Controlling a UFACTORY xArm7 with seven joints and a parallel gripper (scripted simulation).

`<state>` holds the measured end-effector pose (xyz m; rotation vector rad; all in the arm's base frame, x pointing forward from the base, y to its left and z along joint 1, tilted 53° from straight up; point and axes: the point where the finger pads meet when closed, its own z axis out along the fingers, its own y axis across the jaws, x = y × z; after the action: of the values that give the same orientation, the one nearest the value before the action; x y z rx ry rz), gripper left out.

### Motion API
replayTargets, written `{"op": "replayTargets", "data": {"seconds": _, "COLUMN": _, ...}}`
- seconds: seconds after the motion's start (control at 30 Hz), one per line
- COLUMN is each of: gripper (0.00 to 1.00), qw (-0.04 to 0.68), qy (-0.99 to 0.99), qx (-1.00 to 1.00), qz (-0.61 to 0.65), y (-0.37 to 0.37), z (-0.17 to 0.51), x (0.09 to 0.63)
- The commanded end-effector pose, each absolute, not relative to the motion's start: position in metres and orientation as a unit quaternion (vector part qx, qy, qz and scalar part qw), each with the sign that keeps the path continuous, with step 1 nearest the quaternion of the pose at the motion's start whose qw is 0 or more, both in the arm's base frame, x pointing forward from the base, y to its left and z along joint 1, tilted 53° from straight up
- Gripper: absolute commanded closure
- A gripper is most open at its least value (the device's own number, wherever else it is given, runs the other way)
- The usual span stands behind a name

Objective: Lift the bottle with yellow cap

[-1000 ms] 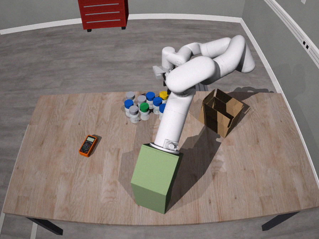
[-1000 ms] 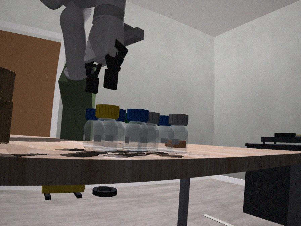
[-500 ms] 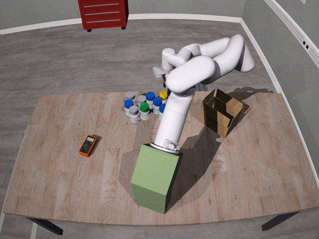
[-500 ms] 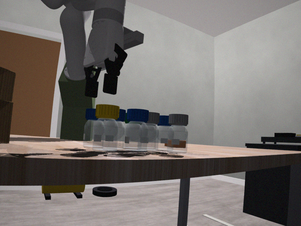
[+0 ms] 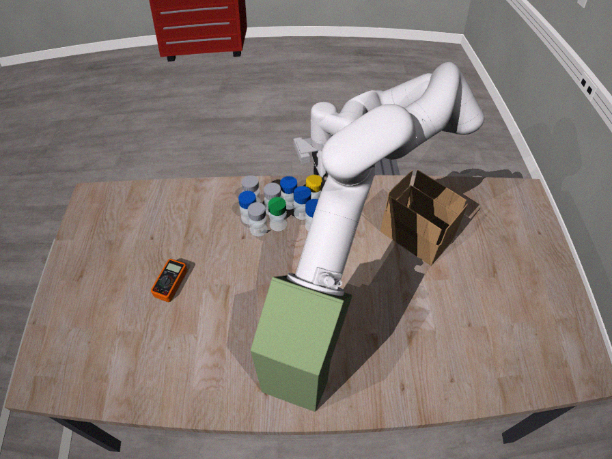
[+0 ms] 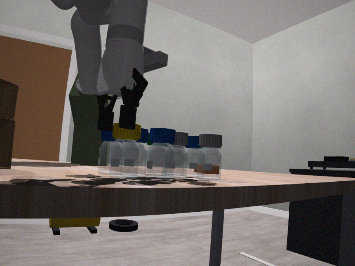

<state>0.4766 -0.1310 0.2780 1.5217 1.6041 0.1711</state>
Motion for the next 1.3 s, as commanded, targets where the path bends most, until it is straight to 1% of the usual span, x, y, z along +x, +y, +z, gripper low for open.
{"op": "replayTargets", "data": {"seconds": 0.0, "gripper": 0.21, "qw": 0.446, "qy": 0.648, "qx": 0.613, "qz": 0.071, "y": -0.140, "z": 0.265, "x": 0.494}}
{"op": "replayTargets", "data": {"seconds": 0.47, "gripper": 0.21, "qw": 0.446, "qy": 0.648, "qx": 0.613, "qz": 0.071, "y": -0.149, "z": 0.252, "x": 0.509}}
{"op": "replayTargets", "data": {"seconds": 1.27, "gripper": 0.21, "qw": 0.446, "qy": 0.648, "qx": 0.613, "qz": 0.071, "y": -0.149, "z": 0.252, "x": 0.508}}
